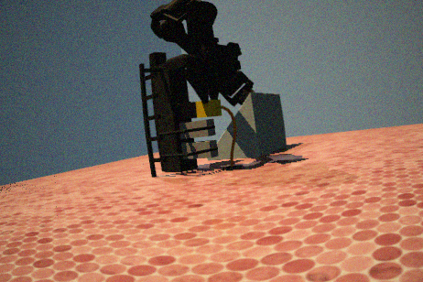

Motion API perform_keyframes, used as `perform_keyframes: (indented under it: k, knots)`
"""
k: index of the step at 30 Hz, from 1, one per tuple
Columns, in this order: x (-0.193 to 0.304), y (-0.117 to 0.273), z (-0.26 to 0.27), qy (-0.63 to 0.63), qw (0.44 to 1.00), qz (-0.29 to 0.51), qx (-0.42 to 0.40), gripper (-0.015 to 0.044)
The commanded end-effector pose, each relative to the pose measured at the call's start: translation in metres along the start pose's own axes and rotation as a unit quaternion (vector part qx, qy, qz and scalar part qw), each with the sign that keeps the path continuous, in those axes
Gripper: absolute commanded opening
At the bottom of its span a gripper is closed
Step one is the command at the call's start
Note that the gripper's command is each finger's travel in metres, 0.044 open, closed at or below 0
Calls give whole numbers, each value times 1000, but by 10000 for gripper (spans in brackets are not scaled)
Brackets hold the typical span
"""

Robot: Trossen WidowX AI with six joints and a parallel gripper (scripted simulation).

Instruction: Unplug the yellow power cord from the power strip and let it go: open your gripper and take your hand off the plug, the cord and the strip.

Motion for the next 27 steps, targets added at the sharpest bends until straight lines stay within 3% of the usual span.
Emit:
perform_keyframes:
  k: [1, 3, 16, 20, 27]
  knots:
    - [-14, 4, -1, 7, 1000, -4, 4, 0]
    - [-17, 4, -1, 7, 1000, -4, 4, 0]
    - [-11, 4, -1, 9, 1000, -2, 4, 341]
    - [-31, 9, -4, 9, 1000, -3, 4, 440]
    - [-71, 16, -6, 8, 1000, -4, 4, 440]
Point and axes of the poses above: the point midway between the two fingers, 35 mm back from their tips, its own y axis back along the fingers, its own z axis across the jaws, x = y × z, the point moved 5 cm from there along y, back along the fingers, and after that the axes turned 6 degrees about y, right-handed, at the moved point
